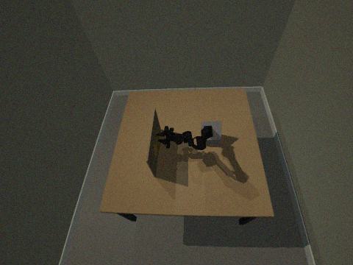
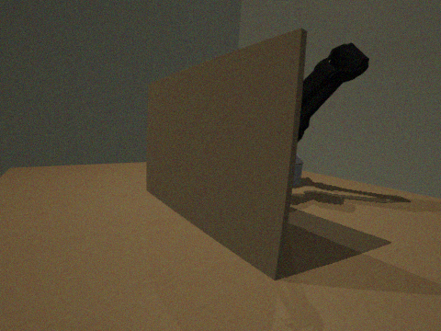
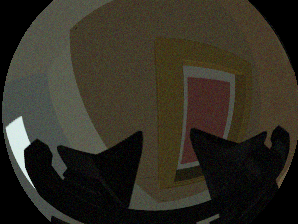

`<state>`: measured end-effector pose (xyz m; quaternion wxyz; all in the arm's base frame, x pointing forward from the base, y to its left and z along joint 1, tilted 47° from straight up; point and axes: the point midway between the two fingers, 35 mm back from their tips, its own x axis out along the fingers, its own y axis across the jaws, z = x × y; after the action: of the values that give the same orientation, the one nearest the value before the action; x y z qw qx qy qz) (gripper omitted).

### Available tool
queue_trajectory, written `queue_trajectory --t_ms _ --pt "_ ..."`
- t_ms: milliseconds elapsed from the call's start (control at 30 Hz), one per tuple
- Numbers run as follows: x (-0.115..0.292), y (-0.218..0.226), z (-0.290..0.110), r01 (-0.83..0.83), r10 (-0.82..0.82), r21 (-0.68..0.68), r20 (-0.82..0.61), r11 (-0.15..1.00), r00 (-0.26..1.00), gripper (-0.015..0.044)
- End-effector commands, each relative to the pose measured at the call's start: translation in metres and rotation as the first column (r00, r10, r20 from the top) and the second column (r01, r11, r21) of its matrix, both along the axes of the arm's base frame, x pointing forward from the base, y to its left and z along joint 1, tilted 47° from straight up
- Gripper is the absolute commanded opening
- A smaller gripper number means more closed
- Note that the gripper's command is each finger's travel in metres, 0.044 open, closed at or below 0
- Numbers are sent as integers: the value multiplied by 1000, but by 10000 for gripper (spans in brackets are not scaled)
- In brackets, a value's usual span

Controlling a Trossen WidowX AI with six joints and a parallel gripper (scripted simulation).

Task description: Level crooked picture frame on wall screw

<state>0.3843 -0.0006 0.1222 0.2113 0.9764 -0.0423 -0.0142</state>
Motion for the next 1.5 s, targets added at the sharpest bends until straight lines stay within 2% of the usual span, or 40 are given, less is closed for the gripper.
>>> queue_trajectory --t_ms 0,133,367,400,1467 --pt "0 1 -1 -4 4 6 -1 1000 1000 181" --pt "0 1 -1 -4 4 6 -1 1000 1000 76" --pt "0 1 -1 -4 4 6 -1 1000 1000 30" --pt "0 1 -1 -4 4 6 -1 1000 1000 3" --pt "0 -6 2 -4 4 5 -1 1000 1000 0"
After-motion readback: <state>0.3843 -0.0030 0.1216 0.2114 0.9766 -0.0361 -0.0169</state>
